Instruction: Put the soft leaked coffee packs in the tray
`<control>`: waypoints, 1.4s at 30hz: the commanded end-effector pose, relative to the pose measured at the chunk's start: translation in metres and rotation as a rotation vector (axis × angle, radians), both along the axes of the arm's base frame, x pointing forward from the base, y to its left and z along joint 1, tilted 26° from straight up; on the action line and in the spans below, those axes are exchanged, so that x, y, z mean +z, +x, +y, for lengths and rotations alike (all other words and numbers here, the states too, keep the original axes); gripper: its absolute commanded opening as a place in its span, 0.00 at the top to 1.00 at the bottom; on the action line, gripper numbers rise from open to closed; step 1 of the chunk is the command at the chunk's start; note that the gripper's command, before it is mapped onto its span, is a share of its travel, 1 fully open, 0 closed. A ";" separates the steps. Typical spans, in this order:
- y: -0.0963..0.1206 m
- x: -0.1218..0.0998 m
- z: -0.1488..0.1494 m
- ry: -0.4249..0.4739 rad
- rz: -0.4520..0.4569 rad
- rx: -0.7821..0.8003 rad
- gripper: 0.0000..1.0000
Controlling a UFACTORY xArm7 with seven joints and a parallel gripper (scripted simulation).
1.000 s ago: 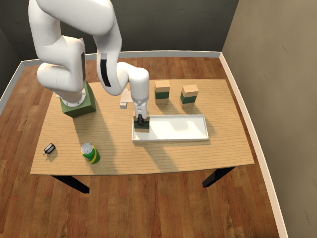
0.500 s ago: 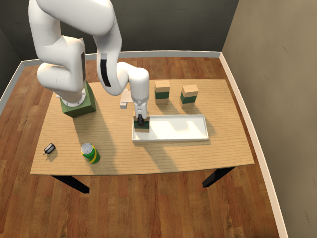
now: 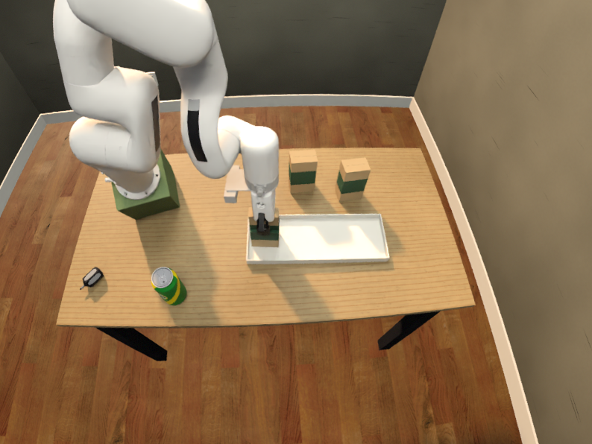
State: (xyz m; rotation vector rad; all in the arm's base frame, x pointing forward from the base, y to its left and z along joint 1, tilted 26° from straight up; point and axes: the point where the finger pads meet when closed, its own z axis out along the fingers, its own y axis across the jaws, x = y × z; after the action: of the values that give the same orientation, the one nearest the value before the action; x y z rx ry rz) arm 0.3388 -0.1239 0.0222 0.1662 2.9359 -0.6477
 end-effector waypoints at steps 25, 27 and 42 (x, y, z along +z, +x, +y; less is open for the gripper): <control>-0.008 0.073 0.035 0.000 -0.002 0.001 0.15; -0.008 0.077 0.037 0.000 -0.002 0.001 0.15; 0.014 0.080 0.053 -0.019 -0.005 0.018 0.15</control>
State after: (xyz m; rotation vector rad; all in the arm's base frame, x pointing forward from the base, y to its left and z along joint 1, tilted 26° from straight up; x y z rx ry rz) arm 0.3318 -0.0856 0.0997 0.1664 2.9364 -0.6513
